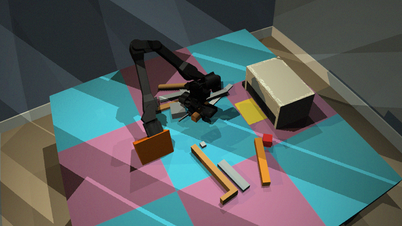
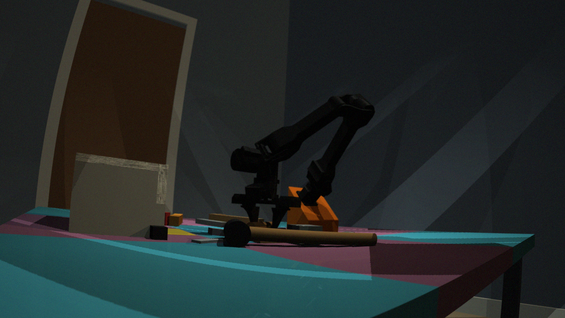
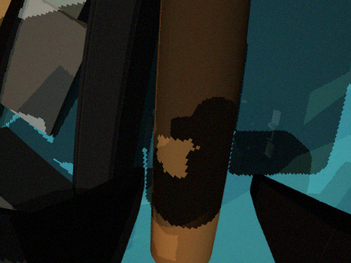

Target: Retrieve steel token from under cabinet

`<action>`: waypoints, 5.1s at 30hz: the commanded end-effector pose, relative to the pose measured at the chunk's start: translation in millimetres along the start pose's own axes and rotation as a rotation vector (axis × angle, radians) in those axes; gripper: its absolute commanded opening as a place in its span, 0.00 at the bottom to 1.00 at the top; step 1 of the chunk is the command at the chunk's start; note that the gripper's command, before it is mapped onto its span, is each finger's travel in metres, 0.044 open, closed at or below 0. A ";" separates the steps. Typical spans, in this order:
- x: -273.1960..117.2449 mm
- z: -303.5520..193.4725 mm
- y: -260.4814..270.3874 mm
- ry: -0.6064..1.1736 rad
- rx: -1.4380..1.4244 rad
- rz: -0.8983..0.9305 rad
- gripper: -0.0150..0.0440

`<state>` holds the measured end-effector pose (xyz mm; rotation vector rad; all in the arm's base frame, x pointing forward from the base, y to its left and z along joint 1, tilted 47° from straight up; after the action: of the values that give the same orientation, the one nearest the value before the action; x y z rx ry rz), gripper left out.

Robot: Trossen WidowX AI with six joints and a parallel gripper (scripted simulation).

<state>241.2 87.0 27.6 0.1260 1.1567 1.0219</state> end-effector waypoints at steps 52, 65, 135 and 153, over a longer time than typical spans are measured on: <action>1.6 1.0 1.0 -0.001 0.015 -0.009 0.56; 1.6 1.0 1.0 -0.001 0.015 -0.009 0.32; -1.5 -20.5 -48.6 -0.003 0.020 0.007 0.25; -1.4 -29.2 -64.2 -0.003 0.020 0.007 0.25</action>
<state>254.8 42.1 -18.4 0.1458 1.1650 1.0229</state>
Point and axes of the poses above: the point midway between the two fingers, 35 mm back from their tips, its own x axis out along the fingers, its own y axis across the jaws, z = x × y, the point moved 2 cm from there along -x, back along the fingers, and after that the axes turned 13 degrees about -x, right-handed, at the moved point
